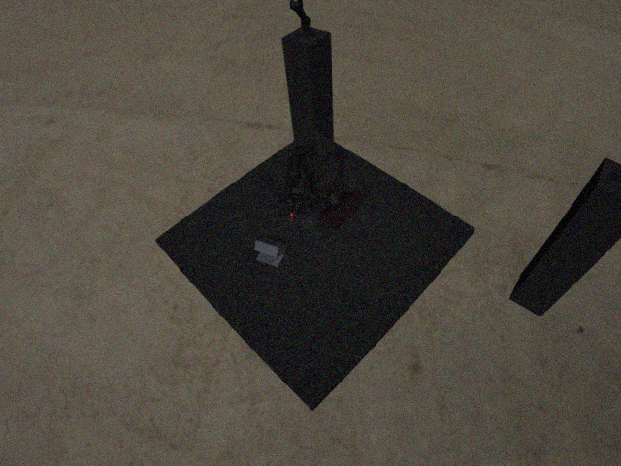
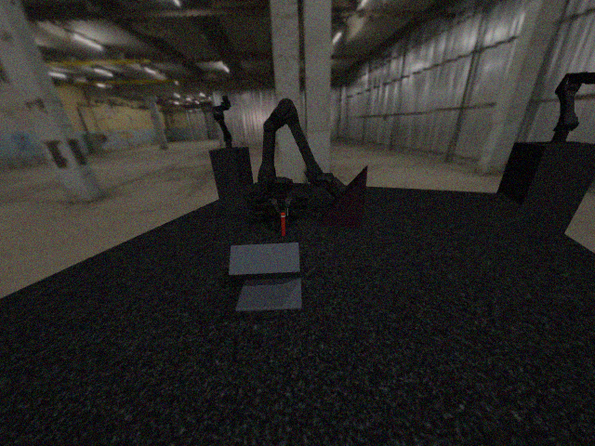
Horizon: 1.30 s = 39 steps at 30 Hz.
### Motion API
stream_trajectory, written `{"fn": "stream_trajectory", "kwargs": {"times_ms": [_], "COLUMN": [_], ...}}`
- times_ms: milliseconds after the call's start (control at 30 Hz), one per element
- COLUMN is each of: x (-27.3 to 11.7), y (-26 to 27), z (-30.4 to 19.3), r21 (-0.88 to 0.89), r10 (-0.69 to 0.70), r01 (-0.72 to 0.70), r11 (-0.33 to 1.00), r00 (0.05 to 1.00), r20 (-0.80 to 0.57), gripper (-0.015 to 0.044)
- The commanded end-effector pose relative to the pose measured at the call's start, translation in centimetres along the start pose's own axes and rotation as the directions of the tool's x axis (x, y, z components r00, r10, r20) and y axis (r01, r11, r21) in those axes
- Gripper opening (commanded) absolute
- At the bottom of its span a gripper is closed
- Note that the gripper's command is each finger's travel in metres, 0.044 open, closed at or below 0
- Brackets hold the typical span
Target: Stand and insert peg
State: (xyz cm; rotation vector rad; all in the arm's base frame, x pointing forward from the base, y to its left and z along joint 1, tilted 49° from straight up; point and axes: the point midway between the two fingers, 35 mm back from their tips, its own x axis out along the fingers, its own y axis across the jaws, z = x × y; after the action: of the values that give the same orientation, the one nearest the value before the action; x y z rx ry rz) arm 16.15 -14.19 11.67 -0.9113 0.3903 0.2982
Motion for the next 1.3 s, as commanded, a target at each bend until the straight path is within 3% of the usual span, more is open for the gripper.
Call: {"fn": "stream_trajectory", "kwargs": {"times_ms": [0,300,433,1233,1267], "x": [-0.09,-0.20,-0.13,-0.13,-0.13], "y": [-0.04,-0.05,0.00,0.00,0.00], "z": [-0.25,-0.29,-0.04,-0.04,-0.04], "r21": [0.000,-0.003,-0.004,-0.004,-0.004], "r10": [0.000,-0.002,-0.003,-0.003,-0.003], "r01": [0.000,0.002,0.003,0.003,0.003], "r11": [1.000,1.000,1.000,1.000,1.000], "r00": [1.000,1.000,1.000,1.000,1.000], "r20": [-0.001,0.006,0.007,0.007,0.007], "gripper": [0.0050,0.0050,0.0130,0.0130,0.0156]}}
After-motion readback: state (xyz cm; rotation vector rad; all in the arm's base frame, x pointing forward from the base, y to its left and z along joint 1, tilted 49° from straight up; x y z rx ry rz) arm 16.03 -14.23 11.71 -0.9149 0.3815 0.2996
